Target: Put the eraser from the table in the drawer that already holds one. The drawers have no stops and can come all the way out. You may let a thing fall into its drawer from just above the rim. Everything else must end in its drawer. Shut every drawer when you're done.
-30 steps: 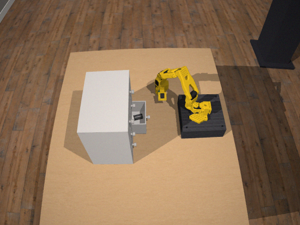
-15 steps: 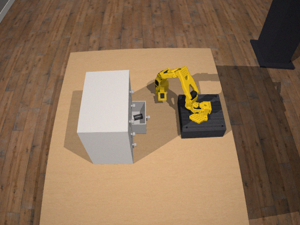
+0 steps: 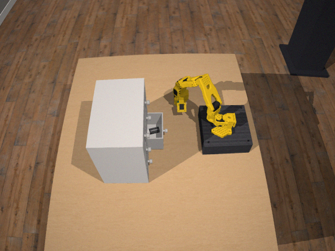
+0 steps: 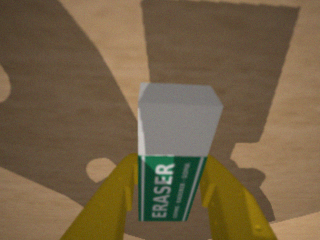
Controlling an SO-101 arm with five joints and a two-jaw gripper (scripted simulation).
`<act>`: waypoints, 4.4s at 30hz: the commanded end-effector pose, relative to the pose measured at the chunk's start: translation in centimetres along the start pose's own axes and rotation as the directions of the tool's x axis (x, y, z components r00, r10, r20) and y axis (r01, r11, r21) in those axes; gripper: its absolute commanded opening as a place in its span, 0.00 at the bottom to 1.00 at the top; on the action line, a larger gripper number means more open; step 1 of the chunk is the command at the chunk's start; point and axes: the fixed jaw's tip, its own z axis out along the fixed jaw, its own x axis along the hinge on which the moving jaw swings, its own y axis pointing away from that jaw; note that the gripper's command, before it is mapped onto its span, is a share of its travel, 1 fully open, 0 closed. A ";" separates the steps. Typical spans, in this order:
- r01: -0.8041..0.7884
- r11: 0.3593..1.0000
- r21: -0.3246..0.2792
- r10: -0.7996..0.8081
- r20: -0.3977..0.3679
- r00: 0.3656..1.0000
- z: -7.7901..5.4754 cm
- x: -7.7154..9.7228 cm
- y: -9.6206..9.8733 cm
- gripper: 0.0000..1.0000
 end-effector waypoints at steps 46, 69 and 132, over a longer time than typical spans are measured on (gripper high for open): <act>0.499 0.867 0.001 -0.499 -0.001 0.867 -5.1 -3.2 -0.6 0.00; 0.812 0.583 -0.001 -0.812 -0.001 0.583 -5.0 -5.7 -0.7 0.00; 0.993 -0.121 -0.007 -0.993 -0.001 -0.121 -5.0 -18.1 -2.1 0.00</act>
